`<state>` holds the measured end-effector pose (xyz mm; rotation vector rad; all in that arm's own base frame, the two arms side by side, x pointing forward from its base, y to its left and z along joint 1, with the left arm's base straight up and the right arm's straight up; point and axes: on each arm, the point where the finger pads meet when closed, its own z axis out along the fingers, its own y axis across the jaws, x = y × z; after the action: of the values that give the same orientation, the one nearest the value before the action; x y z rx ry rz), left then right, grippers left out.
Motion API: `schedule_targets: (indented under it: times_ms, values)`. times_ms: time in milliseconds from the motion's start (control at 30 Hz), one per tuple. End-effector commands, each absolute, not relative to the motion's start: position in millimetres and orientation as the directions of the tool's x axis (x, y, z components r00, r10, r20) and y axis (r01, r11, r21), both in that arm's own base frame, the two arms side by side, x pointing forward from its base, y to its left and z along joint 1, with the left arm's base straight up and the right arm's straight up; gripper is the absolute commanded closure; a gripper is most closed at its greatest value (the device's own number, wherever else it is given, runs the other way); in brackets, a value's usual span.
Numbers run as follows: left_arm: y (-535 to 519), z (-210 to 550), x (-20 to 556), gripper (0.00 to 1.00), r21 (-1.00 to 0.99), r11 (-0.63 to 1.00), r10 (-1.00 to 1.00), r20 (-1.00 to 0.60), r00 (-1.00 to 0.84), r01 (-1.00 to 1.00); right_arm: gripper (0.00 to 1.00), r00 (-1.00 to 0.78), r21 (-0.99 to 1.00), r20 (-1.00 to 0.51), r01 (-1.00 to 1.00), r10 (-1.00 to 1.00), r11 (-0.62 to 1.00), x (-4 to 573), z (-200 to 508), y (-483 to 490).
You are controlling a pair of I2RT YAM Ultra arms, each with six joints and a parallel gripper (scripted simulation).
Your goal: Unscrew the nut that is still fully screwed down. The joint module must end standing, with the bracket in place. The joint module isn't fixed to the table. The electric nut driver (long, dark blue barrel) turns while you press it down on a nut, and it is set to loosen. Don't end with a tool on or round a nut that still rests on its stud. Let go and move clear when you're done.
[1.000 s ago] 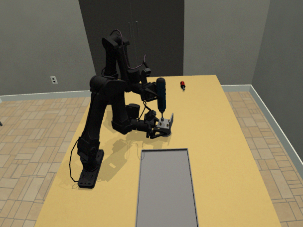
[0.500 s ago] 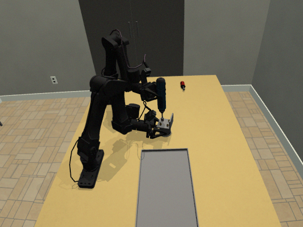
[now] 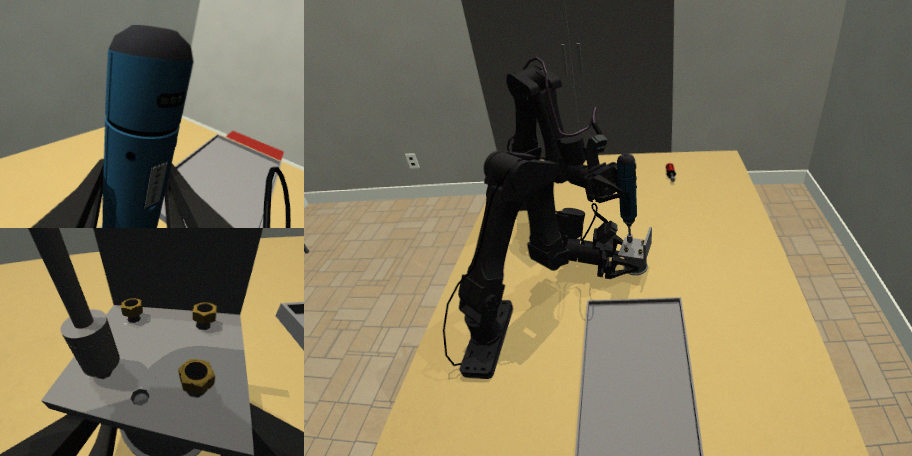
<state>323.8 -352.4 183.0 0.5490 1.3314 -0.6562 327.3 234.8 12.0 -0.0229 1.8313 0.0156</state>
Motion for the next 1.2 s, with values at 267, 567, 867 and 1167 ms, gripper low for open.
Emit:
schedule_targets:
  times_ms: [267, 567, 867, 1167]
  values:
    - [-355, 235, 321, 0.58, -0.011, 0.699, -0.22, -0.955, 0.2, 0.715, 0.41, -0.268, -0.003, -0.963, -0.027, -0.01, 1.0, 330, 9, 237]
    - [-355, 239, 320, 0.58, -0.011, 0.699, -0.22, -0.955, 0.2, 0.715, 0.41, -0.268, -0.003, -0.963, -0.027, -0.01, 1.0, 330, 9, 237]
    - [-355, 241, 320, 0.58, -0.011, 0.699, -0.22, -0.955, 0.2, 0.715, 0.41, -0.268, -0.003, -0.963, -0.027, -0.01, 1.0, 330, 9, 237]
    - [-355, 246, 320, 0.58, -0.011, 0.699, -0.22, -0.955, 0.2, 0.715, 0.41, -0.268, -0.003, -0.963, -0.027, -0.01, 1.0, 330, 9, 237]
